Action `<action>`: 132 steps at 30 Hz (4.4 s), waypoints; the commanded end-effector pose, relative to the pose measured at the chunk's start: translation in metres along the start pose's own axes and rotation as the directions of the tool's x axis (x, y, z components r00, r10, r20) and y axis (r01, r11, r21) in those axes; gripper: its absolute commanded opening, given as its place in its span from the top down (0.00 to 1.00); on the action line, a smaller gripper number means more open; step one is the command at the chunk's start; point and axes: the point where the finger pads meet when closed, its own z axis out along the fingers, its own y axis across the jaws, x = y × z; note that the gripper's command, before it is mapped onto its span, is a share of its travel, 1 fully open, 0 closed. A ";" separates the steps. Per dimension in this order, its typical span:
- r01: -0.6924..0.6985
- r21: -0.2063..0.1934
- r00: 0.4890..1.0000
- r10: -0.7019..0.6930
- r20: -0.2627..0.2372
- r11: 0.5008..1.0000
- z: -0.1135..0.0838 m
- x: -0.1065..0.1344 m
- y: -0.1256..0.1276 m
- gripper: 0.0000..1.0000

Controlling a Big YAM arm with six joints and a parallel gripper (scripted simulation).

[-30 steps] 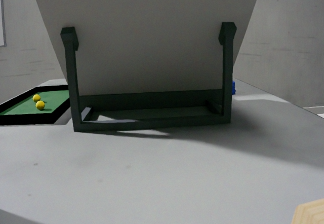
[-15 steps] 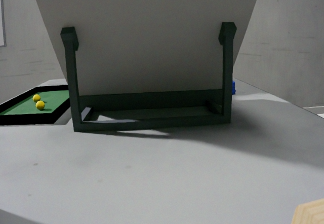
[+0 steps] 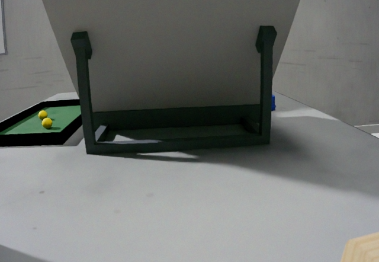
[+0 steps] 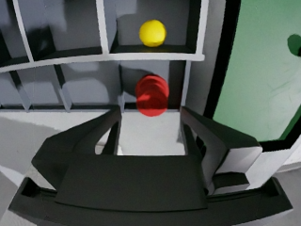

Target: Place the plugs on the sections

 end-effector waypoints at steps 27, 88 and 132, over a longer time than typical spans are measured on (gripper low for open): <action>-0.027 0.008 0.999 0.026 0.038 1.000 -0.095 -0.016 -0.009 0.41; -0.022 0.013 1.000 0.022 0.018 1.000 -0.091 -0.049 -0.136 0.44; 0.010 -0.005 1.000 -0.010 -0.007 1.000 -0.086 -0.063 -0.202 0.44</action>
